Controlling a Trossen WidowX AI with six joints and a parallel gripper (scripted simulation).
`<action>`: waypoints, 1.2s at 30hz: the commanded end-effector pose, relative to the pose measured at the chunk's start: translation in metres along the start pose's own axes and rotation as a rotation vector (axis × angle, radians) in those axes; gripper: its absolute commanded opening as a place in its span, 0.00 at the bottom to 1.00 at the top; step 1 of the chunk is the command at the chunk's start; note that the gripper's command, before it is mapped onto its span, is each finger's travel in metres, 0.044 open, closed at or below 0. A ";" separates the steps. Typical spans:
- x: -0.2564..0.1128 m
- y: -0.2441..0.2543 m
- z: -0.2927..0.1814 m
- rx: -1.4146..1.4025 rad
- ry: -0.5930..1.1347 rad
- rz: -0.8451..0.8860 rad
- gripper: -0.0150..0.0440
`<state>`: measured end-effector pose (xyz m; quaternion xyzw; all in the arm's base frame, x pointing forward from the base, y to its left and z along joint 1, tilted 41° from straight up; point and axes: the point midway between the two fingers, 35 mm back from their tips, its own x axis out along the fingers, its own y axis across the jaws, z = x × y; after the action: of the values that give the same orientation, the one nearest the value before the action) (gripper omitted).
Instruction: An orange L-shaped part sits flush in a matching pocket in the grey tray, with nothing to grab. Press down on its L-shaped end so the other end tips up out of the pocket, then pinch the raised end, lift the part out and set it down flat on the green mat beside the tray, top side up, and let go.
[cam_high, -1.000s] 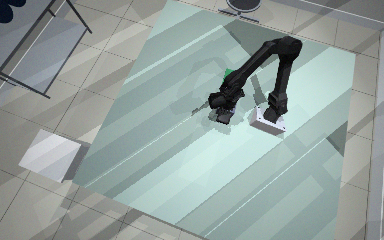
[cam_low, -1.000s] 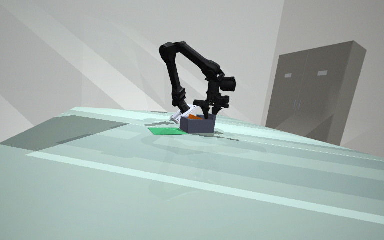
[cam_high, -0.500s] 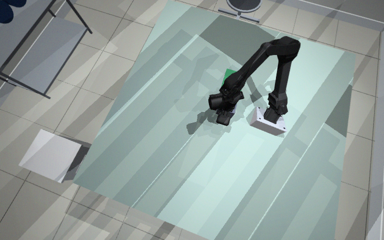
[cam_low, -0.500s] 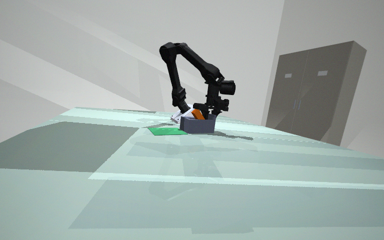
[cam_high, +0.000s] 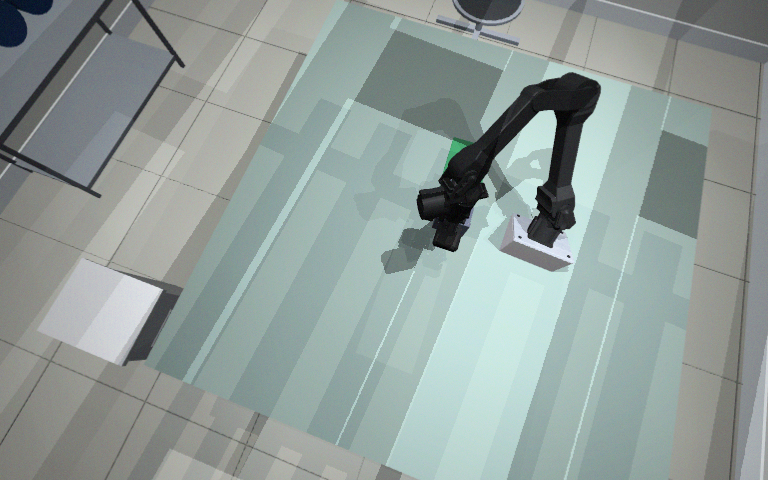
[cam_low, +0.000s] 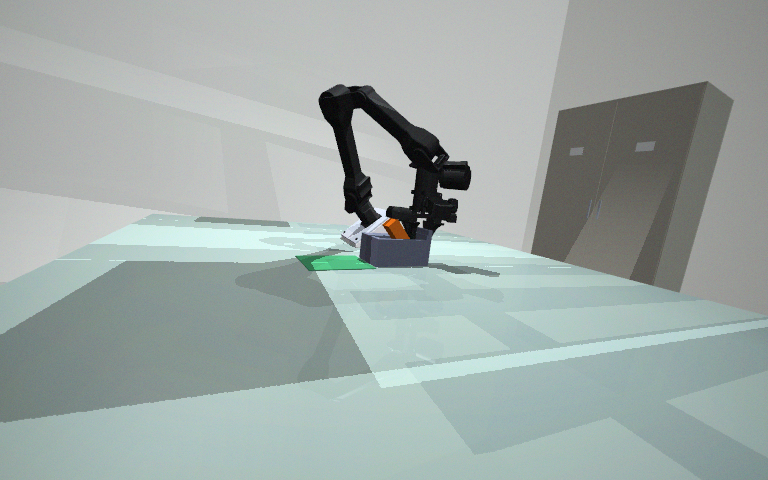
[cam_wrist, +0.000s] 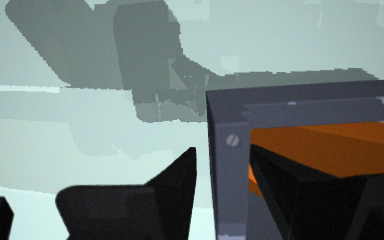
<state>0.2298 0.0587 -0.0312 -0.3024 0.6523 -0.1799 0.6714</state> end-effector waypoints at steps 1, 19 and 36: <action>0.000 0.000 0.000 0.000 0.000 0.000 0.56; -0.060 0.008 0.003 -0.009 0.005 -0.004 0.56; -0.104 0.001 -0.001 -0.017 0.006 -0.010 0.56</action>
<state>0.2197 0.1253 0.0490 -0.3102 0.6544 -0.1790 0.6659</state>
